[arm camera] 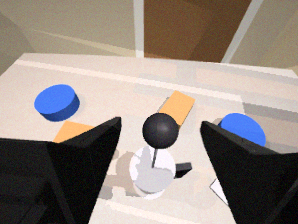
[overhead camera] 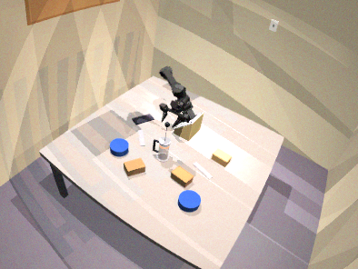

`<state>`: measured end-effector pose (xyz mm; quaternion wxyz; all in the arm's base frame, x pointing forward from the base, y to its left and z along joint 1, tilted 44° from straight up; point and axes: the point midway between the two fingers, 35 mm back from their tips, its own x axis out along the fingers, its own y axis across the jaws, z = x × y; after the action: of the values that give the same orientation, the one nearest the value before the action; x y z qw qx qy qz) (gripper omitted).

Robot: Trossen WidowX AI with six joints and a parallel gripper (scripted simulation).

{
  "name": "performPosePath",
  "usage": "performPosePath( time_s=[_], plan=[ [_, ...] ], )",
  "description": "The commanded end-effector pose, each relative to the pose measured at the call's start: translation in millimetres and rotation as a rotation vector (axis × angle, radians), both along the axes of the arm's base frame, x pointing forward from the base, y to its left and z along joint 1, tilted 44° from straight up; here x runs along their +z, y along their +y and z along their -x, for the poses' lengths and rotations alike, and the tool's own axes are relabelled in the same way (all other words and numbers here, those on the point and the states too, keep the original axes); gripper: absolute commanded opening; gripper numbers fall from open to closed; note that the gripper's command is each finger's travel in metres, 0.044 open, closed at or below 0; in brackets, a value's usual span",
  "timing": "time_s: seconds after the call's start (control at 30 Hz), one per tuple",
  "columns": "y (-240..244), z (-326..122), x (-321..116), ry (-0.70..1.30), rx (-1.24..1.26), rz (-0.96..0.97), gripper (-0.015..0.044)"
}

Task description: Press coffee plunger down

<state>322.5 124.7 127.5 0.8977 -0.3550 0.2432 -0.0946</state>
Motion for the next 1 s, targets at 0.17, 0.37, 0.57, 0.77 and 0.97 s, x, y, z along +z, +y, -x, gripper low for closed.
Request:
performPosePath(
  time_s=[0.17,0.37,0.57,0.77,0.97],
  plan=[
    [0,-1,-1,0.001,0.005,0.000,0.0118],
    [0,-1,-1,0.001,0.005,0.000,0.0118],
    [0,-1,-2,0.002,0.005,-0.001,0.0118],
    [-5,-3,-9,0.004,0.004,-0.002,0.0118],
    [-11,-5,-17,0.005,0.003,-0.003,0.0118]
  ],
)
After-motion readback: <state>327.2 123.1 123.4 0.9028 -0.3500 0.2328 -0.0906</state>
